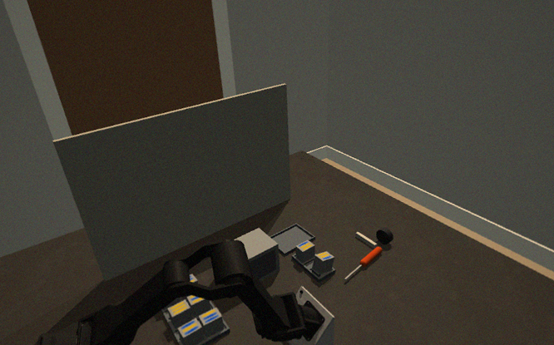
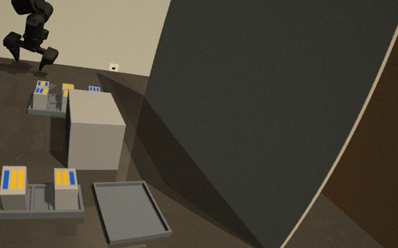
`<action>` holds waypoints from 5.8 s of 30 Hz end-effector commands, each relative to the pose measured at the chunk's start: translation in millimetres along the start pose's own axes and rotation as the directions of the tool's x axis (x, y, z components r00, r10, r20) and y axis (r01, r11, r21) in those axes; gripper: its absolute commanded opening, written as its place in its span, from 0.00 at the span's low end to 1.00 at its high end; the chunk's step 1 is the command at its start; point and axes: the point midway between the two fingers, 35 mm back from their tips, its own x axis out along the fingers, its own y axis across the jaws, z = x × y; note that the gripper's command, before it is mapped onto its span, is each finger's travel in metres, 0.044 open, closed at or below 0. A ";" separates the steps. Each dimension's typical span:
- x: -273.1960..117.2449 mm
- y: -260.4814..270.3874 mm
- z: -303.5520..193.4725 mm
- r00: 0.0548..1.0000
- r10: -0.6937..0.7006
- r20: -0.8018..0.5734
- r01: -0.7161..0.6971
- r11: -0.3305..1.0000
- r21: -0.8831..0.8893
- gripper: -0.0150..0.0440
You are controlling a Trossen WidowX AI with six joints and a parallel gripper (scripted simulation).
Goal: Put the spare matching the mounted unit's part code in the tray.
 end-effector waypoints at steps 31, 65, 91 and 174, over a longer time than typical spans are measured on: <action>-269.8 -355.2 -195.9 0.771 -0.343 -0.537 0.637 0.439 0.634 1.00; -229.5 -241.8 -97.8 0.874 -0.215 -0.437 0.114 0.963 -0.245 1.00; -182.2 -255.1 -120.9 0.872 -0.214 -0.441 0.111 0.963 -0.248 0.76; -168.5 -259.4 -127.3 0.872 -0.214 -0.440 0.110 0.962 -0.250 0.25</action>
